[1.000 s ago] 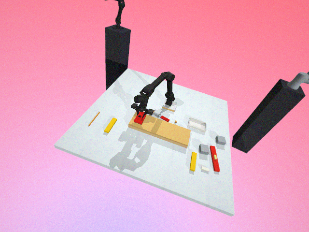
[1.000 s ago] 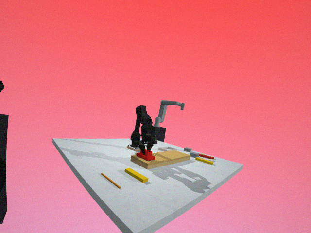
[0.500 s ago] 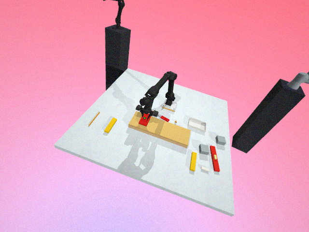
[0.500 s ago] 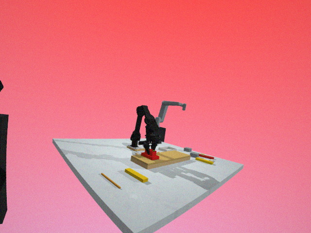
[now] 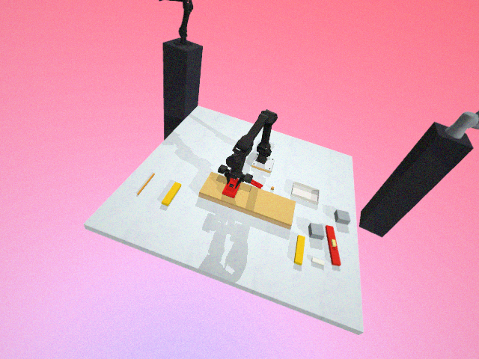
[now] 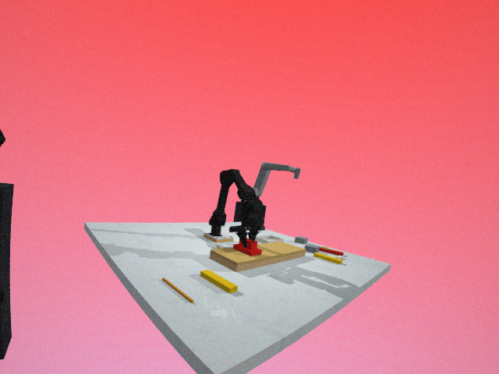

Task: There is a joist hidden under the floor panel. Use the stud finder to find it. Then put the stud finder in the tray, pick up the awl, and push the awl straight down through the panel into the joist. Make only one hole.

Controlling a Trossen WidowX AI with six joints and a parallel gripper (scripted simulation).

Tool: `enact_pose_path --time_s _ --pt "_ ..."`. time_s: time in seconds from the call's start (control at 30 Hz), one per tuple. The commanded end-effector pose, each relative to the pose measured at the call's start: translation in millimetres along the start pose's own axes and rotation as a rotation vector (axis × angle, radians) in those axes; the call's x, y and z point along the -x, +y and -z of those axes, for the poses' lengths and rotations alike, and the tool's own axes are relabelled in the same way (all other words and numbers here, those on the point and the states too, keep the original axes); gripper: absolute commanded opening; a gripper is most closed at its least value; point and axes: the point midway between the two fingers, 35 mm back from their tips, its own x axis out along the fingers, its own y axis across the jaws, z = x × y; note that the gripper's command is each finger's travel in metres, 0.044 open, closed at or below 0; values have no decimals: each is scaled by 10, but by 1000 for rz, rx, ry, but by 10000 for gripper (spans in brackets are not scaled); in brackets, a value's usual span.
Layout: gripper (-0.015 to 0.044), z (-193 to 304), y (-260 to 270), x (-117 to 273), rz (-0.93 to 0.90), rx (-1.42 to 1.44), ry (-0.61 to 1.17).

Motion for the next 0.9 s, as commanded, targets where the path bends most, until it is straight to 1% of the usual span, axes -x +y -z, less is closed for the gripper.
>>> enact_pose_path --time_s 0.0,0.87 --pt "0 5 133 -3 -2 2 0" --pt "0 5 875 -1 -10 0 0"
